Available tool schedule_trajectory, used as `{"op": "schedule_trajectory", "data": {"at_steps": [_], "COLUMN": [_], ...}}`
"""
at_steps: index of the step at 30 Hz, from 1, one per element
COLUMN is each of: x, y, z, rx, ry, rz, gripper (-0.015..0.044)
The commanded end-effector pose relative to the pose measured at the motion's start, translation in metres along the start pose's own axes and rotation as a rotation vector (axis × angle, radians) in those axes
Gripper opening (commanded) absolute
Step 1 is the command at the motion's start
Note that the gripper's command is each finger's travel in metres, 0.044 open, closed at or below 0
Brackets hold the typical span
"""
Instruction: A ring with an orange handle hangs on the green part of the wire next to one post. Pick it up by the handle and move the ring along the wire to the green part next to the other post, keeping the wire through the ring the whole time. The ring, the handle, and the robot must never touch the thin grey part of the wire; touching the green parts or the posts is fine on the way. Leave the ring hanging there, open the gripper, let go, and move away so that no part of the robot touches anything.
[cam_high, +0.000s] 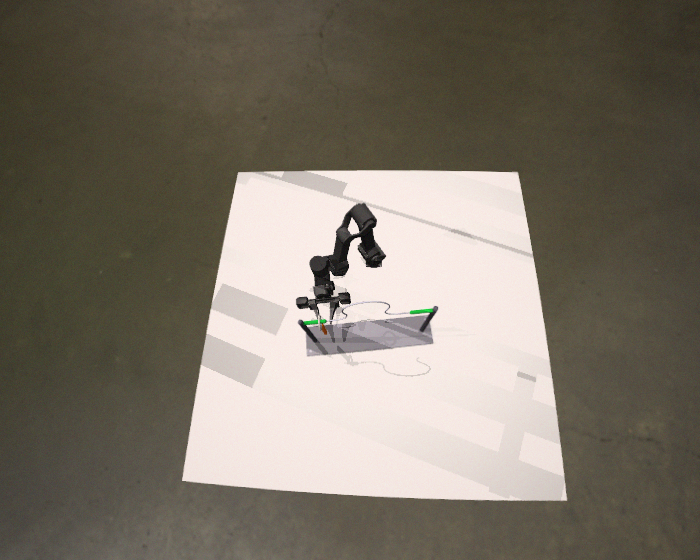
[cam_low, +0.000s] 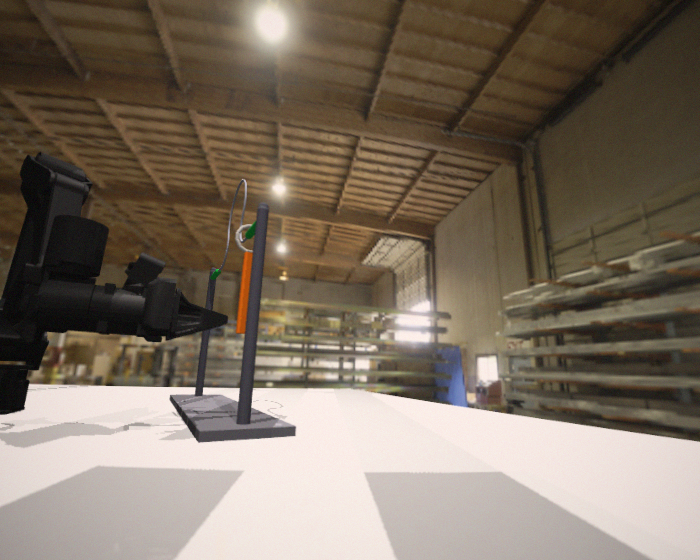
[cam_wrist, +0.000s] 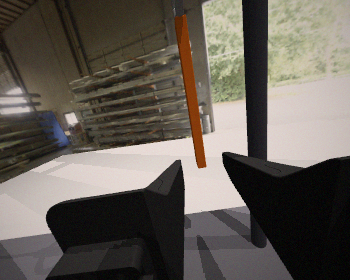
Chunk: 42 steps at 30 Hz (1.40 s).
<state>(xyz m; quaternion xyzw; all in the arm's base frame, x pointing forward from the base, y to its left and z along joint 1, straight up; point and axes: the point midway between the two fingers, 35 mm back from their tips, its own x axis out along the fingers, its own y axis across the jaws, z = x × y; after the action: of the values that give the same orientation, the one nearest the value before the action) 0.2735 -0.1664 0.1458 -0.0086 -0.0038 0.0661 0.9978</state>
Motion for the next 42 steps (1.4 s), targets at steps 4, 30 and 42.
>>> {"op": "schedule_trajectory", "data": {"at_steps": [4, 30, 42], "x": [0.012, 0.054, 0.064], "y": [-0.004, -0.002, -0.001], "z": [0.002, 0.003, 0.003], "rx": [-0.001, -0.001, -0.001], "ry": [-0.004, -0.008, -0.009], "rz": [-0.004, -0.004, -0.004], "gripper": [0.016, 0.016, 0.016]}}
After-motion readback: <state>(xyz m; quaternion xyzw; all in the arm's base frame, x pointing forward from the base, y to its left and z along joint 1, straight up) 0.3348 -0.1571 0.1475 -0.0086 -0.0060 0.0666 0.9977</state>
